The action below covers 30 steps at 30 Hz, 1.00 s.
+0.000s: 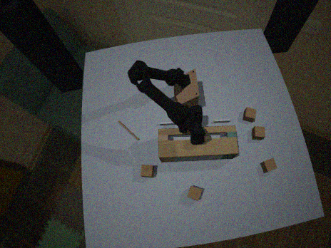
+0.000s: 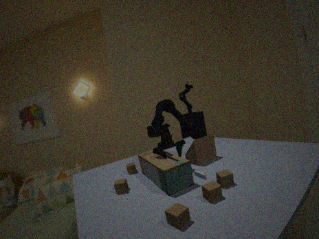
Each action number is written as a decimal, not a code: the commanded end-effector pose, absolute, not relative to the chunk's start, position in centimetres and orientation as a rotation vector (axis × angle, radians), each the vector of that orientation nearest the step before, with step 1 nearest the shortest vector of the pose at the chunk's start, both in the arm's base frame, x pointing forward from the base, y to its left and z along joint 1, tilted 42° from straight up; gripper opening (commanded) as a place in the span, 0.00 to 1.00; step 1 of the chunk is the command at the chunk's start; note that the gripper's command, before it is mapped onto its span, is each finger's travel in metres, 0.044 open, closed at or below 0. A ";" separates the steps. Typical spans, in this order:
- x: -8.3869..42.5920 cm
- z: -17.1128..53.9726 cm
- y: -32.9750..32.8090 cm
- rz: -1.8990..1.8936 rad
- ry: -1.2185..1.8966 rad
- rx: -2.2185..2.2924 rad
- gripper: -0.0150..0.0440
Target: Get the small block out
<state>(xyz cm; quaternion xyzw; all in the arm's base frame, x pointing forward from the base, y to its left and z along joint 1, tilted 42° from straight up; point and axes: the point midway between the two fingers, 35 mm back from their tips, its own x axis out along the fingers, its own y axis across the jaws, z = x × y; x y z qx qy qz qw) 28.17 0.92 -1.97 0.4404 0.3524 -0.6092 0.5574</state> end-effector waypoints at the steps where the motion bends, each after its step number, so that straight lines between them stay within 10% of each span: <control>1: 28.2 -2.9 1.7 -1.442 0.840 1.036 0.93; 30: 29.0 -7.0 6.4 -1.440 0.842 1.040 0.93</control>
